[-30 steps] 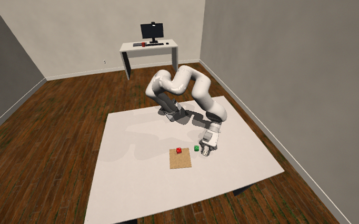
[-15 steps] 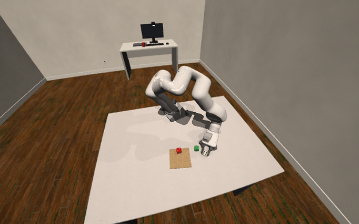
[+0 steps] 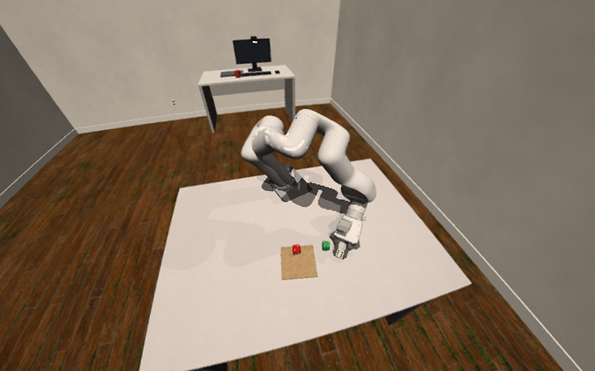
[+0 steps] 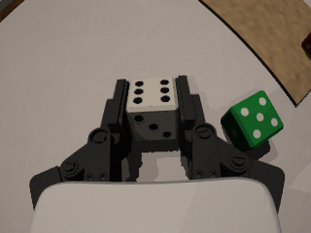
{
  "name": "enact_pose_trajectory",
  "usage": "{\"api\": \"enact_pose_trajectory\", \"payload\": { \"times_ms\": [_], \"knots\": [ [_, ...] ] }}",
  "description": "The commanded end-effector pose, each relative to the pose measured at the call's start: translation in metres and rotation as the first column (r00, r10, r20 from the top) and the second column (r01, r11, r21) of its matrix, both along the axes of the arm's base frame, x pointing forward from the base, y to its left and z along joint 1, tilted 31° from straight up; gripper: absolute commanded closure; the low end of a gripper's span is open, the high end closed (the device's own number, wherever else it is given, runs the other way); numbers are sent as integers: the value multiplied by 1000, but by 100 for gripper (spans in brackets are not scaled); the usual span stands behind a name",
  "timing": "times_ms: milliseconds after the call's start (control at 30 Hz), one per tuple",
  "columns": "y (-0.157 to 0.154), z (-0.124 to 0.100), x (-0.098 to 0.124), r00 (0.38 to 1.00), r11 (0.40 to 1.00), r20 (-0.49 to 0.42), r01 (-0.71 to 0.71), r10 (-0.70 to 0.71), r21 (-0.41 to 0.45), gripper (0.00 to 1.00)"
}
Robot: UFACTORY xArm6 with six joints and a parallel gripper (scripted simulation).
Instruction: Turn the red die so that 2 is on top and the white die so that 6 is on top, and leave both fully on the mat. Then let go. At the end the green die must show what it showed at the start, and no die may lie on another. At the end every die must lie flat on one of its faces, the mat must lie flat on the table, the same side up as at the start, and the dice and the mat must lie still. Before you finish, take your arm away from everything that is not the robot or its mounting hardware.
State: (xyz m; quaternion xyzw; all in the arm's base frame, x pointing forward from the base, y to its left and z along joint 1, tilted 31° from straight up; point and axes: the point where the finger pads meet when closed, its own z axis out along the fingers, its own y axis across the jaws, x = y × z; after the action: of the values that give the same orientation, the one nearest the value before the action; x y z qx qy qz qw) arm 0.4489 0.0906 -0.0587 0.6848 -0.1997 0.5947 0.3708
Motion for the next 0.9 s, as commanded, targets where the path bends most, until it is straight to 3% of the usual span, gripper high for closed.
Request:
{"api": "enact_pose_trajectory", "payload": {
  "times_ms": [0,400,533,667,867],
  "knots": [
    [1,1,1,1000,1000,3,-1,1,2,73],
    [1,1,1,1000,1000,3,-1,1,2,73],
    [1,1,1,1000,1000,3,-1,1,2,65],
    [1,1,1,1000,1000,3,-1,1,2,65],
    [1,1,1,1000,1000,3,-1,1,2,57]
  ]
}}
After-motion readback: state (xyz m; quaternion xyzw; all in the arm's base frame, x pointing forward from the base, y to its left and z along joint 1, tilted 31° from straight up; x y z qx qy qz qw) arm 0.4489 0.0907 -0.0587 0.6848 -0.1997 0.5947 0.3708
